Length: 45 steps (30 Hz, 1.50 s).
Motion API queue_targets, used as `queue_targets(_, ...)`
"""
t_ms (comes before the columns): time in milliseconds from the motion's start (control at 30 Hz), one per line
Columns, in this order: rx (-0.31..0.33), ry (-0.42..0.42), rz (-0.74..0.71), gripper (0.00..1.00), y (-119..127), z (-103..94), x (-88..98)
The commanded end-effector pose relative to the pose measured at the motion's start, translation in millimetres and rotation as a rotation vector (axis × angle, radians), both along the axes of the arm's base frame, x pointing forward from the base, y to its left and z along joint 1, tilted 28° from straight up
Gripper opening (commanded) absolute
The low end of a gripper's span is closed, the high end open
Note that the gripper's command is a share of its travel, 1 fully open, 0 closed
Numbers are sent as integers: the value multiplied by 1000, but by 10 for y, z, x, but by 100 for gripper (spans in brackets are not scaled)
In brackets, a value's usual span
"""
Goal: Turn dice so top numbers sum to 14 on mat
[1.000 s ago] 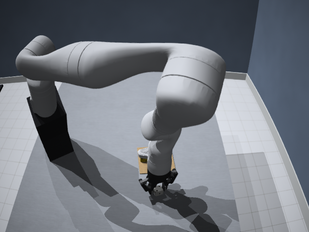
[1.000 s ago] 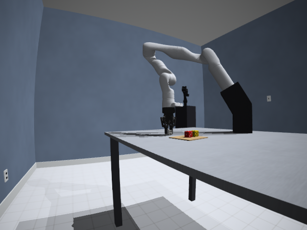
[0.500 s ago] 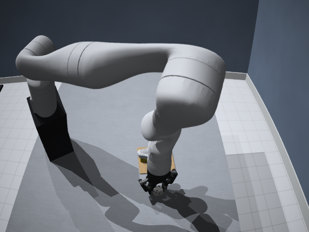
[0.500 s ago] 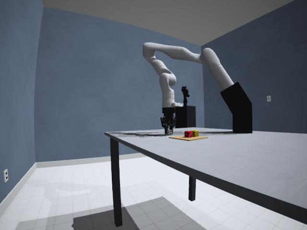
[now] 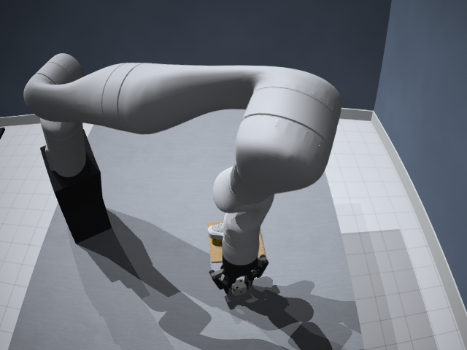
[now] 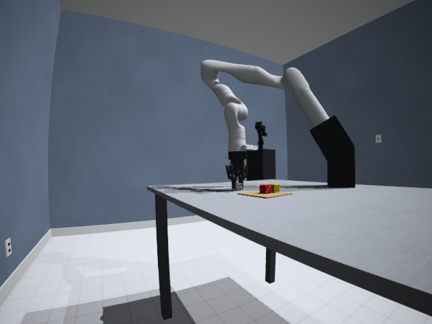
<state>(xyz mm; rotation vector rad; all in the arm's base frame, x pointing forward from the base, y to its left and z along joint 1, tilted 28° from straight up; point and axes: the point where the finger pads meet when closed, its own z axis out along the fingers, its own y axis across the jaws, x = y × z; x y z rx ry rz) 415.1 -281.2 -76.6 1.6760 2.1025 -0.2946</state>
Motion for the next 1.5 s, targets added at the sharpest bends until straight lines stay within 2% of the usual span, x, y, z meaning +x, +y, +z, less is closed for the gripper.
queue_targets(0, -5, -6, 1, 46, -26, 9, 21)
queue_targets(33, -5, -6, 1, 46, -26, 9, 21)
queue_targets(67, -5, -6, 1, 26, -26, 9, 21)
queue_targets(1233, -5, -6, 1, 26, -25, 13, 20)
queue_targets(1367, -5, -6, 1, 26, 13, 91, 2)
queue_targets(1467, -5, -6, 1, 26, 81, 230, -31)
